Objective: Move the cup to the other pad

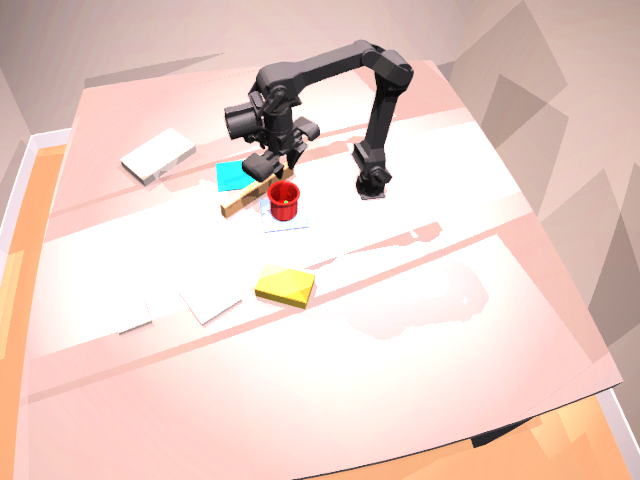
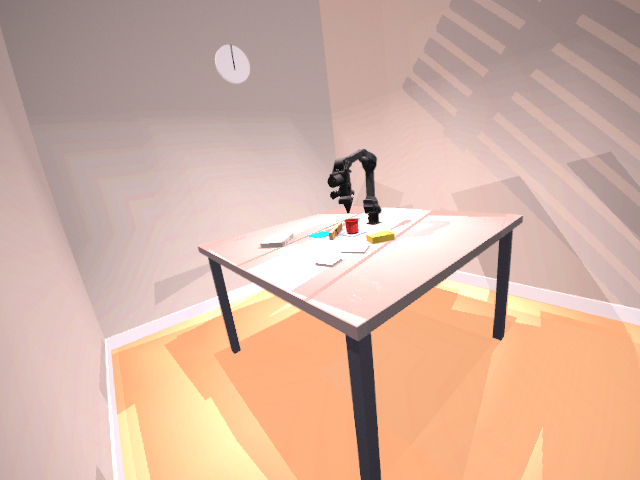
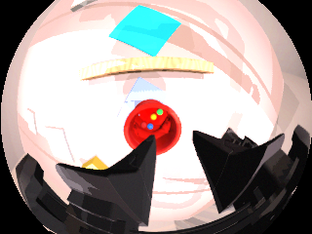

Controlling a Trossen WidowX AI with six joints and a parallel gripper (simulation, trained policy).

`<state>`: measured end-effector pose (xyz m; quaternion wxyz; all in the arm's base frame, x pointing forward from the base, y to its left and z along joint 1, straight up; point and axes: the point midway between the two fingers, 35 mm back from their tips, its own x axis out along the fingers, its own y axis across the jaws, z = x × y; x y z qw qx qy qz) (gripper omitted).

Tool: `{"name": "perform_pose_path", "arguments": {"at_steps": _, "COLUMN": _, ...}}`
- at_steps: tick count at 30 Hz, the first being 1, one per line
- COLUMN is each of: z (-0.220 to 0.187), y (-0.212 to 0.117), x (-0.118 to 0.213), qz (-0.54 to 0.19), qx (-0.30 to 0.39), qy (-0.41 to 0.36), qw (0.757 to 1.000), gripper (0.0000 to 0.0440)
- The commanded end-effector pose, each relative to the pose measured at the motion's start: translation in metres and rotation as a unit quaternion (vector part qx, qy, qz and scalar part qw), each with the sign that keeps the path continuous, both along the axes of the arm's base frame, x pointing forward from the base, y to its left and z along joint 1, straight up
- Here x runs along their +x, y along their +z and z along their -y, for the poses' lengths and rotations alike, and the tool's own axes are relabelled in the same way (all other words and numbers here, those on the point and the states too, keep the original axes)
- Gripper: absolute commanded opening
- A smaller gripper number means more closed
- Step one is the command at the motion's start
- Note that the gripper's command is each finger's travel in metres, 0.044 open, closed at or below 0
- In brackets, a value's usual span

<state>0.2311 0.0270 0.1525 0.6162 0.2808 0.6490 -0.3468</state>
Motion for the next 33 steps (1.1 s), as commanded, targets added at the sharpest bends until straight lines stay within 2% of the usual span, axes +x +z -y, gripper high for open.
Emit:
{"name": "perform_pose_path", "arguments": {"at_steps": 1, "z": 0.001, "y": -0.011, "x": -0.002, "qz": -0.016, "qx": -0.007, "qy": -0.003, "qw": 1.000, "gripper": 0.0167}}
{"name": "perform_pose_path", "arguments": {"at_steps": 28, "z": 0.000, "y": -0.088, "x": -0.018, "qz": -0.060, "qx": -0.018, "qy": 0.044, "qw": 0.997, "gripper": 0.0168}}
{"name": "perform_pose_path", "arguments": {"at_steps": 33, "z": 0.002, "y": -0.098, "x": -0.019, "qz": -0.059, "qx": -0.018, "qy": 0.068, "qw": 0.996, "gripper": 0.0049}}
